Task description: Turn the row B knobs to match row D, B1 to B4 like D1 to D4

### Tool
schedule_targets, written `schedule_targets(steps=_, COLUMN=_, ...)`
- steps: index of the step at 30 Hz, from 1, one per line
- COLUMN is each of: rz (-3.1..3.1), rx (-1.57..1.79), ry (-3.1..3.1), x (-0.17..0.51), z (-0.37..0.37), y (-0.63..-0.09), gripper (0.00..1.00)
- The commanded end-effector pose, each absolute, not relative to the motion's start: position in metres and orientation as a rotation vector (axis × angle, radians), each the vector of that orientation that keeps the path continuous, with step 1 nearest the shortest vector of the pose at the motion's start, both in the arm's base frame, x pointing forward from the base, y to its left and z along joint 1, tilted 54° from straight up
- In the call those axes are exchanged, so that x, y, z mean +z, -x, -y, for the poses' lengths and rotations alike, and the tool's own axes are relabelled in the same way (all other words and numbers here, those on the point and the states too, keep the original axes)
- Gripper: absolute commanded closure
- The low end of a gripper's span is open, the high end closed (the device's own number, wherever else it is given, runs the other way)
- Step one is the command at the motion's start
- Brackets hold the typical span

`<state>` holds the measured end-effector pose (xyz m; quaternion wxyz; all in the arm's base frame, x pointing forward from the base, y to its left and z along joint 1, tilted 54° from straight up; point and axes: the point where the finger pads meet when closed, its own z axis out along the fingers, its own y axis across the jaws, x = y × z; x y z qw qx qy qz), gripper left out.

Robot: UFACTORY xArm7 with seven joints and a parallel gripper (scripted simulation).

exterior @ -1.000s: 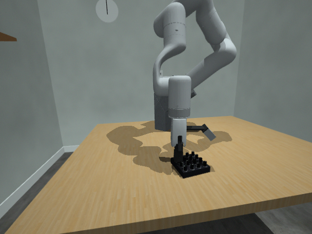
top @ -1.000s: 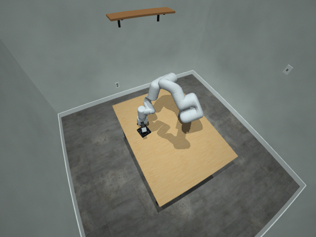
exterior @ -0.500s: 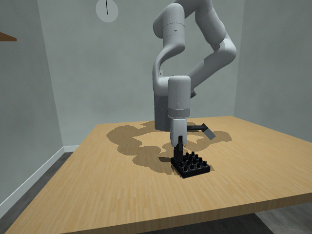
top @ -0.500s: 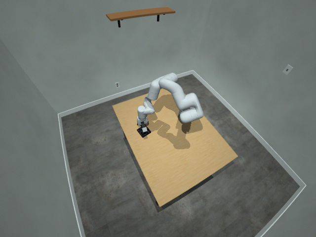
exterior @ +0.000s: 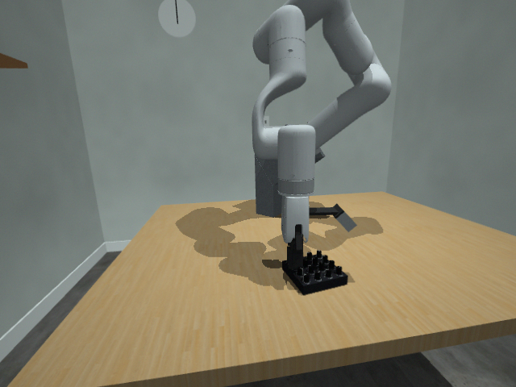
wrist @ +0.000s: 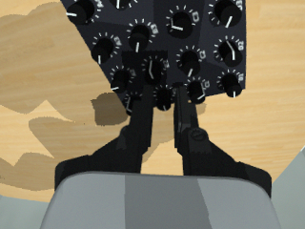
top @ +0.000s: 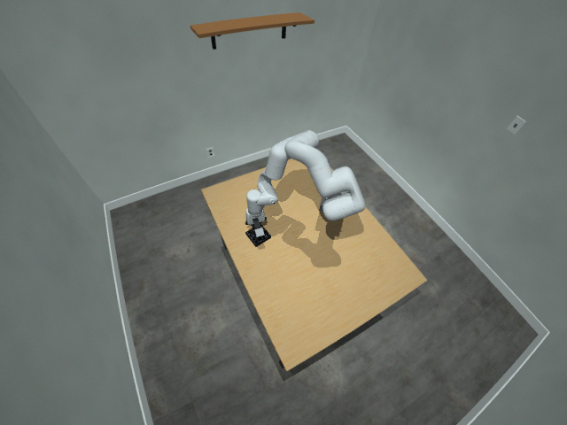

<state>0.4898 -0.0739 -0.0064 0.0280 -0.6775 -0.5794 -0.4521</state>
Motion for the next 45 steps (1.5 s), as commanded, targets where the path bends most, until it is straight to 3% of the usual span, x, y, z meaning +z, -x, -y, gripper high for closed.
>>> schedule_targets(steps=1, rz=1.789, rx=-1.396, ry=2.095, x=-0.006, z=0.075, y=-0.490, gripper=0.81)
schedule_targets(steps=45, rz=1.789, rx=-1.396, ry=2.095, x=0.015, z=0.096, y=-0.469, gripper=0.81)
